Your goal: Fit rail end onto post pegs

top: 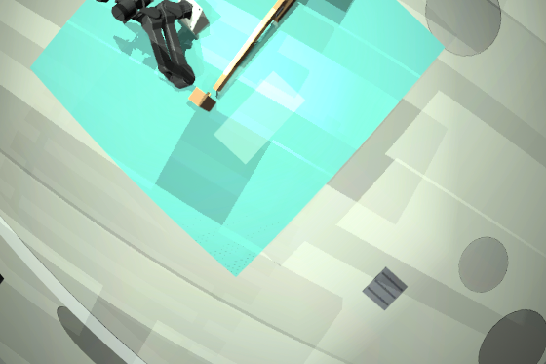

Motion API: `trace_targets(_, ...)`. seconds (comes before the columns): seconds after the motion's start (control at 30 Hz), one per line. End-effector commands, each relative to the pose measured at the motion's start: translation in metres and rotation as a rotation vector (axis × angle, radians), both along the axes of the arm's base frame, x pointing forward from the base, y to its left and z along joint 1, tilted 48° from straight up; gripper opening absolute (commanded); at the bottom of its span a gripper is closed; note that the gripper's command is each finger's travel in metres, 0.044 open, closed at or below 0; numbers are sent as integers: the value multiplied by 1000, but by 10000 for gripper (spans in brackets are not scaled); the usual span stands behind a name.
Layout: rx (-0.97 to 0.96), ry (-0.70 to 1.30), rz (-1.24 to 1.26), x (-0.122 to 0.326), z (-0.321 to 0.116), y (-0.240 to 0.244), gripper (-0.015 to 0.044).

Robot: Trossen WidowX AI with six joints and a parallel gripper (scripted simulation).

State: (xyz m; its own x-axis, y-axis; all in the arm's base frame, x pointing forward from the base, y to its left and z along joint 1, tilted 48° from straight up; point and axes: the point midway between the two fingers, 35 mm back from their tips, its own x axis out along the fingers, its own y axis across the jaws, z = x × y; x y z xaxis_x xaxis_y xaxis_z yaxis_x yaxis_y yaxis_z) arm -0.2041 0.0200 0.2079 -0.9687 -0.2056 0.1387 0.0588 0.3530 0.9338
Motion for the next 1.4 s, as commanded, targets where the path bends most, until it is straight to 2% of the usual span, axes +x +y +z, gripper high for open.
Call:
trace_targets(0.0, 5, -2, -13, 0, 0, 3, 426)
trace_targets(0.17, 140, -93, -354, 0, -2, 70, 440)
trace_targets(0.3, 267, -247, -639, 20, -9, 132, 440)
trace_targets(0.53, 449, -669, -1012, 94, -33, 220, 440)
trace_targets(0.7, 497, -1003, -1130, 159, -53, 250, 440)
trace_targets(0.87, 468, -1359, -1141, 232, -76, 257, 440)
trace_targets(1.0, 399, -1635, -1061, 292, -94, 245, 440)
trace_targets(1.2, 271, -1911, -851, 359, -116, 210, 440)
trace_targets(1.37, 109, -2084, -526, 413, -132, 159, 440)
